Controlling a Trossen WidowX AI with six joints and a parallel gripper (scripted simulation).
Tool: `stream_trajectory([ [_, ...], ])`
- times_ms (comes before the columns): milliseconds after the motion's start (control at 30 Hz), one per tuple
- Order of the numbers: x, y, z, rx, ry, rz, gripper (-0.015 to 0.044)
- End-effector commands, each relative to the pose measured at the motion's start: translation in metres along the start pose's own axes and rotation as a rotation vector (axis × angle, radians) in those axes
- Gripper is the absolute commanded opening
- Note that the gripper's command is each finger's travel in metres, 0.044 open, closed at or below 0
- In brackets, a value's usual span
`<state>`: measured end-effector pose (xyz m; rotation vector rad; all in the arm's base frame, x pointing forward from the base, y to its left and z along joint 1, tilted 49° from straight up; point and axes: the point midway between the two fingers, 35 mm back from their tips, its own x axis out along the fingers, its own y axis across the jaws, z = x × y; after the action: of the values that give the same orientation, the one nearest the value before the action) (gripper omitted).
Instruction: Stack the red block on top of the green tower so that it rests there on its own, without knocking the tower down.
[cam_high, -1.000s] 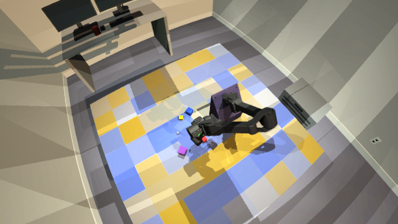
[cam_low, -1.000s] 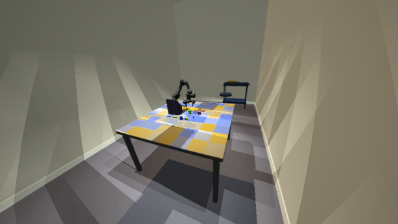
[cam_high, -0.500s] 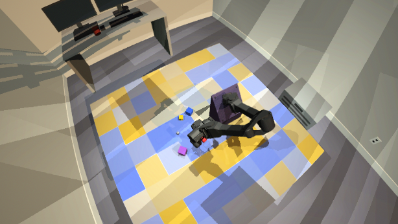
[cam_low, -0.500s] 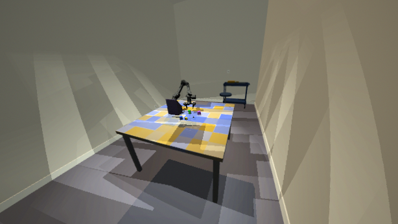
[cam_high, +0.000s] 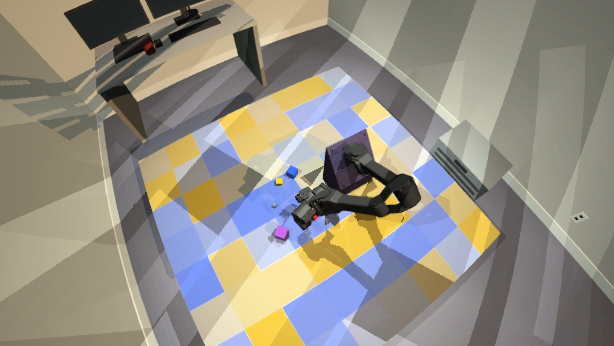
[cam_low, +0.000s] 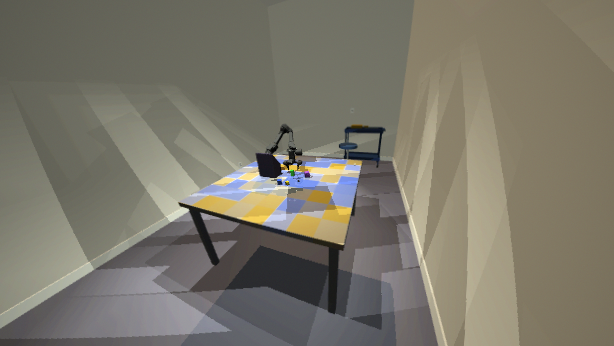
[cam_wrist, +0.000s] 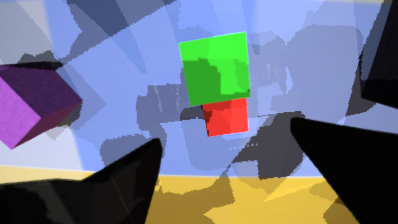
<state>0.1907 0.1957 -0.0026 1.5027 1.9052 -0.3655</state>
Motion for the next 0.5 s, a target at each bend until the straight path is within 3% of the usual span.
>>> stream_trajectory([
  [0,0.007,-0.002,0.002,0.007,-0.004,-0.005,0.0440],
  [467,0.030,-0.003,0.001,0.007,-0.002,-0.004,0.0440],
])
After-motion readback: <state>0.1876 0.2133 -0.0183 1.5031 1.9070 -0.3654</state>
